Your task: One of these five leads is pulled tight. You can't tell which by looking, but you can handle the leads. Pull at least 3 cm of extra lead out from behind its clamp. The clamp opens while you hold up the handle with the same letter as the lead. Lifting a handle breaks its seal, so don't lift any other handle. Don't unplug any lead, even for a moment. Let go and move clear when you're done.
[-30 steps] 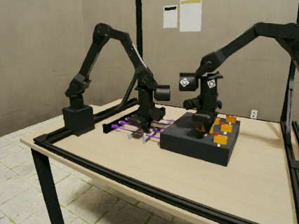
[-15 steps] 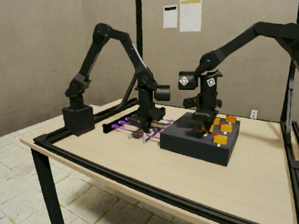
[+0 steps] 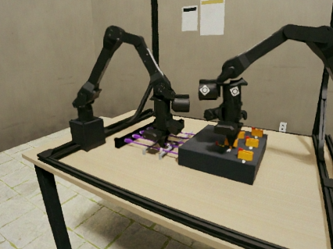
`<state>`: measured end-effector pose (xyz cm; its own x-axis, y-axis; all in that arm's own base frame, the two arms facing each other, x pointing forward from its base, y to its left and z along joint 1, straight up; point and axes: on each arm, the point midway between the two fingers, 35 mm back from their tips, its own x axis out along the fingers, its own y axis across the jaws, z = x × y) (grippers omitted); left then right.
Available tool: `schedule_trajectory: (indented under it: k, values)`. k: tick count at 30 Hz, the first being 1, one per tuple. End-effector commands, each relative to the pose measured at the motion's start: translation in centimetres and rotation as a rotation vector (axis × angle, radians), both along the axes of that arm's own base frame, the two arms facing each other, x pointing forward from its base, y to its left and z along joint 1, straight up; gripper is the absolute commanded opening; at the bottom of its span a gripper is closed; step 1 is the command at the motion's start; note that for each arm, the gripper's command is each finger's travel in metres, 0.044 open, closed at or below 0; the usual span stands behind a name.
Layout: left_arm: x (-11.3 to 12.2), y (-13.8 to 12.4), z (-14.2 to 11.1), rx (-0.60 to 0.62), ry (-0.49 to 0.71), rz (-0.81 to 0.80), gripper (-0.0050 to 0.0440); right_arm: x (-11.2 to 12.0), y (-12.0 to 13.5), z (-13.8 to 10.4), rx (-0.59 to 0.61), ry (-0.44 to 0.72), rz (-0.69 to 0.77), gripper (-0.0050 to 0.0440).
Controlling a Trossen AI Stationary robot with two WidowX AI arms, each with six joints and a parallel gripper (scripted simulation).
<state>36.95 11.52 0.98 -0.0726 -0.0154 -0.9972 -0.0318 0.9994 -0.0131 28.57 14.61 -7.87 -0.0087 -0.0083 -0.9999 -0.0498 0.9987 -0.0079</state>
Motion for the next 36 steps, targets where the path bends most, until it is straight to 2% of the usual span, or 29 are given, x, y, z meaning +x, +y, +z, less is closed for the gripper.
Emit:
schedule_trajectory:
  k: [1,17,18,34,35,36]
  values:
    - [0.5,0.1,2.1,0.01,-0.031,0.0,-0.005,0.6,0.3,3.1,0.012,-0.024,0.0,-0.005]
    - [0.5,0.1,2.1,0.01,-0.031,0.0,-0.005,0.6,0.3,3.1,0.012,-0.024,0.0,-0.005]
    - [0.5,0.1,2.3,0.01,-0.029,0.0,-0.005,0.3,0.1,5.0,0.005,-0.013,-0.001,-0.005]
    - [0.5,0.1,2.3,0.01,-0.029,0.0,-0.005,0.3,0.1,5.0,0.005,-0.013,-0.001,-0.005]
    - [0.5,0.1,2.4,0.01,-0.025,-0.001,-0.005,-0.3,-0.2,6.6,-0.006,0.011,0.0,-0.005]
    - [0.5,0.1,2.4,0.01,-0.025,-0.001,-0.005,-0.3,-0.2,6.6,-0.006,0.011,0.0,-0.005]
